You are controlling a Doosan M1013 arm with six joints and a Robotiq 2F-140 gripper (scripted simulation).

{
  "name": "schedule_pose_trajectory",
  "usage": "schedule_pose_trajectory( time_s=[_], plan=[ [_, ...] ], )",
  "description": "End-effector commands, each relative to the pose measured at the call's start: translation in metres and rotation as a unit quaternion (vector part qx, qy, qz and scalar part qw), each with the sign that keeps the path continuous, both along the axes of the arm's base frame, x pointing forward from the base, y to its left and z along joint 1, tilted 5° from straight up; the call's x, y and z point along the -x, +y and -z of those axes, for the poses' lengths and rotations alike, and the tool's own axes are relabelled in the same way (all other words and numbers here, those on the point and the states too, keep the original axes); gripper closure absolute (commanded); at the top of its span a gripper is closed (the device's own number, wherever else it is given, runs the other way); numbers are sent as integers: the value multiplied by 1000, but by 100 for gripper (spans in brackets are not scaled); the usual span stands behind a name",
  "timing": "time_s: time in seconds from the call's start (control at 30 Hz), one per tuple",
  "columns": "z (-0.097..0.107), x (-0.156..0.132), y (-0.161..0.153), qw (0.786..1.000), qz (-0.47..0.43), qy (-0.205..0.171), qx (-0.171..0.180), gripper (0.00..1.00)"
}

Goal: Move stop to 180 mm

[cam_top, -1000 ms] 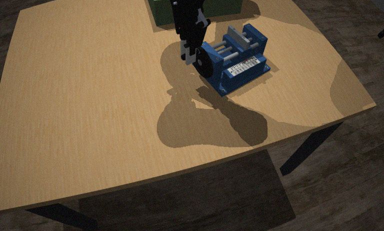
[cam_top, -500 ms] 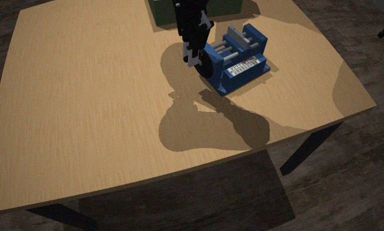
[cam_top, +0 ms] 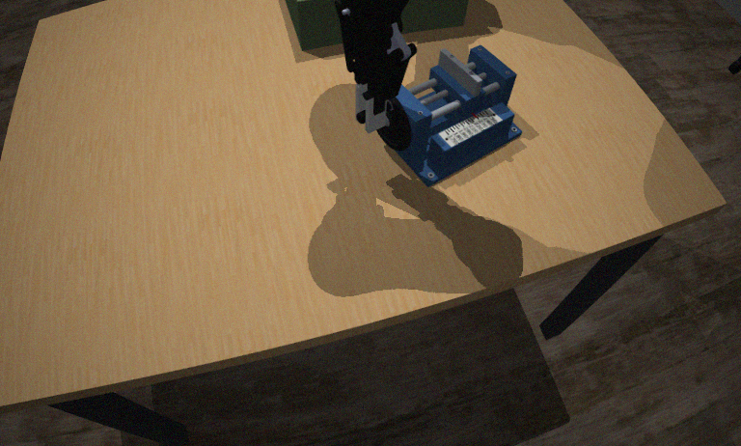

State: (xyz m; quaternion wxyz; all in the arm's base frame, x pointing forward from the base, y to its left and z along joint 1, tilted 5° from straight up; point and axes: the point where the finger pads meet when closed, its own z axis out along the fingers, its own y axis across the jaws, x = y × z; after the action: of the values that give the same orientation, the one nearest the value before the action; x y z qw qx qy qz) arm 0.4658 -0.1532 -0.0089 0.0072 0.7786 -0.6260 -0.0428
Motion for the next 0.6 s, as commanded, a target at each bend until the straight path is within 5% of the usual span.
schedule_pose_trajectory(
  time_s=[0.0,0.57],
  plan=[
    [0,-1,0,1000,0,0,0,96],
    [1,-3,1,1000,0,0,0,96]
  ],
)
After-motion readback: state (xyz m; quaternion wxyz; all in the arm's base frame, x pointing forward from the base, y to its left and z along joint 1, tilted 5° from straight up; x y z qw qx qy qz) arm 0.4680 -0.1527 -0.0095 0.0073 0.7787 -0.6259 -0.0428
